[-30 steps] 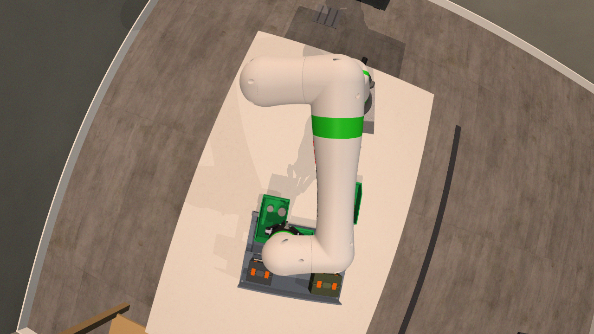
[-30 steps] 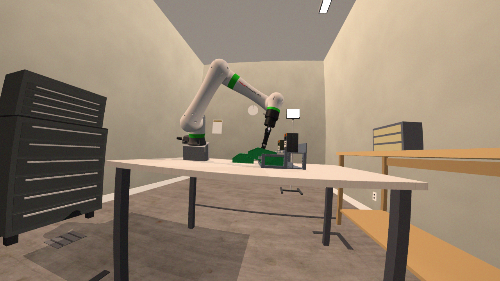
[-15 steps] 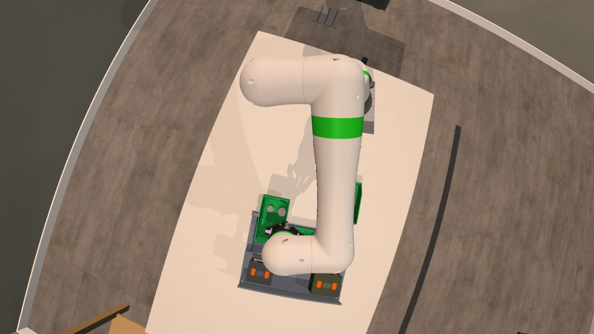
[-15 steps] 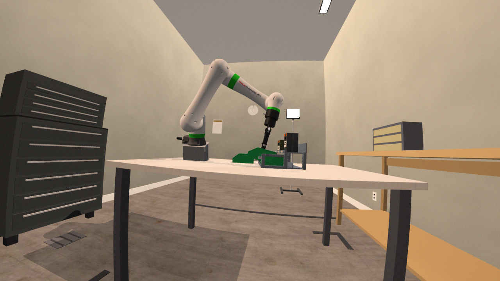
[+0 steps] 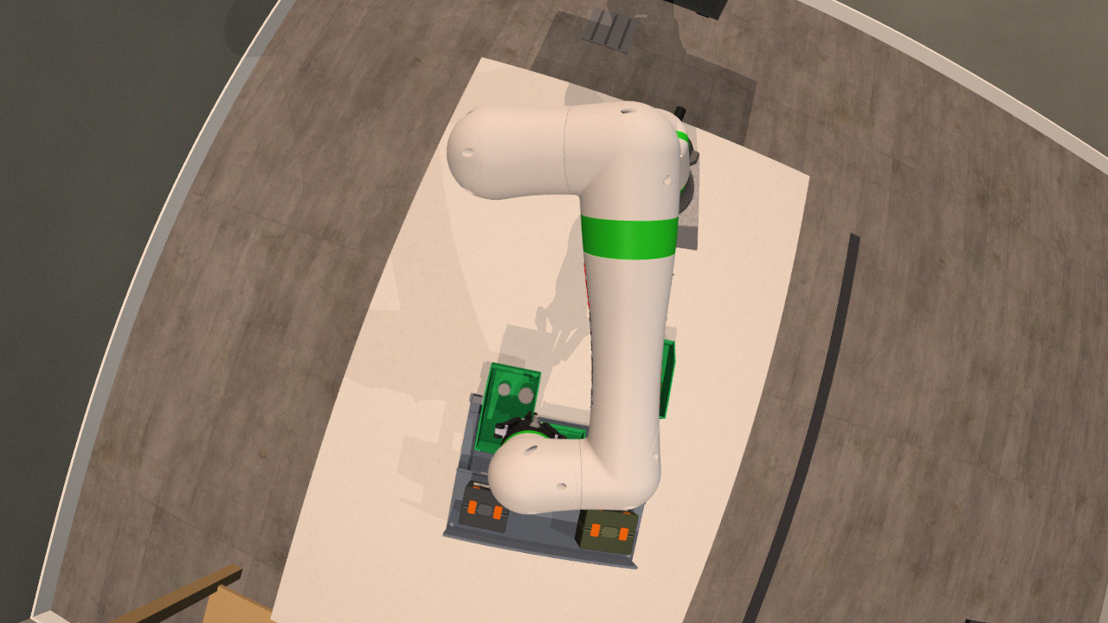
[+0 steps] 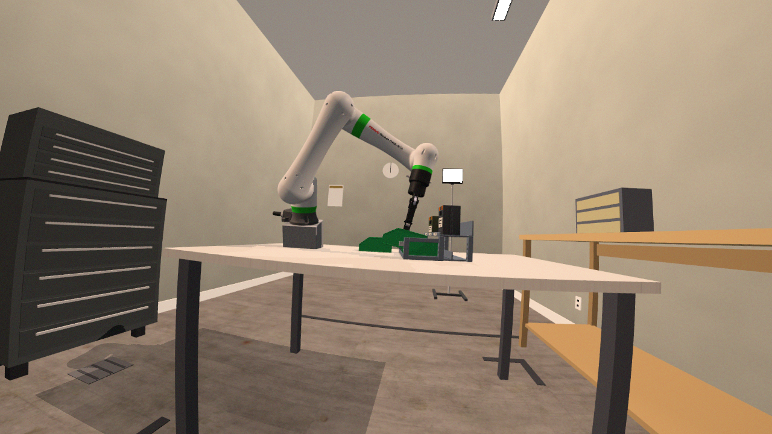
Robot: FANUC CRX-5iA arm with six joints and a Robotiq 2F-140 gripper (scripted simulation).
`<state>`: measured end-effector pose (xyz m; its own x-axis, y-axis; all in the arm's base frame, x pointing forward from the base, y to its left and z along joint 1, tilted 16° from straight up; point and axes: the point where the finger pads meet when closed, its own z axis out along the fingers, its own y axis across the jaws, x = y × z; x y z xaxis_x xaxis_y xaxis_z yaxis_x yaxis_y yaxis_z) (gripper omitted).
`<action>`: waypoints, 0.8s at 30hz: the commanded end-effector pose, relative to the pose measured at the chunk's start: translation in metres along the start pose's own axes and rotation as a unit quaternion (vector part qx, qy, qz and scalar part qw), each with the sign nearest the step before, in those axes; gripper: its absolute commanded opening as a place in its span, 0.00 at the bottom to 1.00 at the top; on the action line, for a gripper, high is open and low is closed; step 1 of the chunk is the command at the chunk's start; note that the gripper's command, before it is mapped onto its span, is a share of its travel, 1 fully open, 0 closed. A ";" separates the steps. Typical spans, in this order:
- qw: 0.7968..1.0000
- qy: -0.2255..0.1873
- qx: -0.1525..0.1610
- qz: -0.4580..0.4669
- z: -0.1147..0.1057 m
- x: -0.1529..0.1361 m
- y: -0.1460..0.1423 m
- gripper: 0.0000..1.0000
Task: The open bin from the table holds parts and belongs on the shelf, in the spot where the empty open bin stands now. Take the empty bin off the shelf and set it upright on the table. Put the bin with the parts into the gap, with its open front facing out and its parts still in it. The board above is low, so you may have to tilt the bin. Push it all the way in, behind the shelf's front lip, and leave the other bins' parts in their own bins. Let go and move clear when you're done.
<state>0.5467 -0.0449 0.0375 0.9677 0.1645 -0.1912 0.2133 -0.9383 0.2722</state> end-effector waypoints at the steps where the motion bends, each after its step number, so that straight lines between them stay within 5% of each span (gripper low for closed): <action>1: 1.000 0.001 0.000 0.000 0.000 0.001 0.000 0.10; 24: 1.000 0.001 0.000 0.000 0.012 0.003 0.000 0.10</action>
<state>0.5478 -0.0482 0.0255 0.9677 0.1646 -0.1907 0.2133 -0.9382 0.2725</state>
